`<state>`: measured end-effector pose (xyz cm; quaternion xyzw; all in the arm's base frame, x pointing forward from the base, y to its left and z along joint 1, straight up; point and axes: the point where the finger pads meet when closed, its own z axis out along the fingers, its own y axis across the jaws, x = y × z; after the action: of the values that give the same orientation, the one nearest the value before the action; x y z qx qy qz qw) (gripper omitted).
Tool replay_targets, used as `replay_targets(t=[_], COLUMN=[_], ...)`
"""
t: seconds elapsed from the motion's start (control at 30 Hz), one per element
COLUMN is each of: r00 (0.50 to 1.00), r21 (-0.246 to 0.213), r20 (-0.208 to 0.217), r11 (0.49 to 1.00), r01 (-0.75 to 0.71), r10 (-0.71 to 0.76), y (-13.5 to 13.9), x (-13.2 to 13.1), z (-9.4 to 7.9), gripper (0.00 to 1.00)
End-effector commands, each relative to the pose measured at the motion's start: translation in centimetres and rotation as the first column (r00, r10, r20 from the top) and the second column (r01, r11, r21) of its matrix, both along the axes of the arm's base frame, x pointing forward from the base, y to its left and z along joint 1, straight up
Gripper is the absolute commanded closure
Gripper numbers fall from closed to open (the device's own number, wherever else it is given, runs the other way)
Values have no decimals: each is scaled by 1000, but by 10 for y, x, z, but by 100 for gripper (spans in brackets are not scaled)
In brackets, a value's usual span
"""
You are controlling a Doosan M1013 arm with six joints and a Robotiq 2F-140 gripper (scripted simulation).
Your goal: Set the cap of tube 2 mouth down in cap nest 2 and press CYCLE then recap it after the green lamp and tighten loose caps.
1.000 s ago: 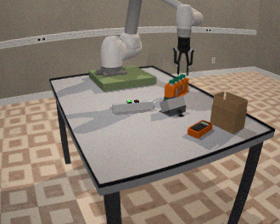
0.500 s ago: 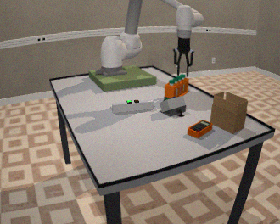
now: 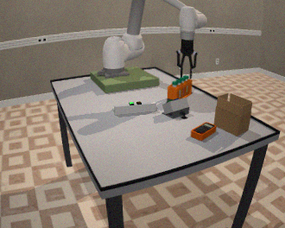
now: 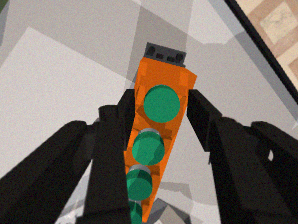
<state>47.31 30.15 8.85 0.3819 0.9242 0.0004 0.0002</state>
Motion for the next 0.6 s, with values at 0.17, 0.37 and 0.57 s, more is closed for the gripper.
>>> replay_targets(t=[0.17,0.37,0.57], r00=[1000,1000,998], r21=[1,1,1], r20=[1,1,1], r11=[1000,1000,998], r01=[0,0,60], r10=[0,0,-60], y=[0,0,0], x=[0,0,0], z=[1,1,0], gripper=[70,70,70])
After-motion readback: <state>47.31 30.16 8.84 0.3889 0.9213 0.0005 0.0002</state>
